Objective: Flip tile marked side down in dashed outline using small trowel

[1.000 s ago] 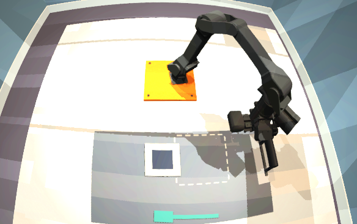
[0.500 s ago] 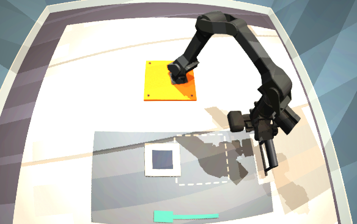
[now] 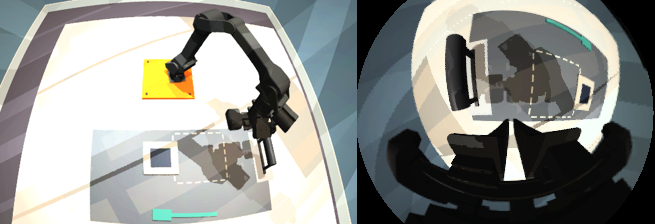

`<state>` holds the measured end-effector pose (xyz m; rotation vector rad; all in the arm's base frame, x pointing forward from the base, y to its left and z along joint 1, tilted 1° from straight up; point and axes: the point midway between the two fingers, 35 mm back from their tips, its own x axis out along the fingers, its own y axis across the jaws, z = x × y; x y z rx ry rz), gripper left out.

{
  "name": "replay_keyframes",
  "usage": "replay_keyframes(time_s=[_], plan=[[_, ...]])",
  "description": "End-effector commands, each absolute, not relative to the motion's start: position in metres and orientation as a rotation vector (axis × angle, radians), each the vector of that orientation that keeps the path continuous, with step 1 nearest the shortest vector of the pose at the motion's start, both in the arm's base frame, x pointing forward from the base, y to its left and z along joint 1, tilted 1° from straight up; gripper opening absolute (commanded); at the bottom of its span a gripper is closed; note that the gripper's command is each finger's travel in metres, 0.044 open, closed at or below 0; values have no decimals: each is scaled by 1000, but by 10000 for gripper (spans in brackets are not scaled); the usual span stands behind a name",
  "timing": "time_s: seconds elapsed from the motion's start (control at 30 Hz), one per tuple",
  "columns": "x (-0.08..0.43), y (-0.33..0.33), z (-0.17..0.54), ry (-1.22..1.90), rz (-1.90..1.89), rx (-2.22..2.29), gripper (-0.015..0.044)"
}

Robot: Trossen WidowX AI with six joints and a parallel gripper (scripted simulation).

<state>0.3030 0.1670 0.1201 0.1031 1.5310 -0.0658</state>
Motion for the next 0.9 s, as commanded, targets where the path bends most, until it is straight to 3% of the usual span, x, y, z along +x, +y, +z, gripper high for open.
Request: replay_keyframes(time_s=[0.0, 0.27, 0.87], plan=[[303, 167, 120, 1531, -66, 103, 100], [299, 165, 158, 1531, -66, 103, 300], [344, 197, 122, 1503, 296, 510, 300]])
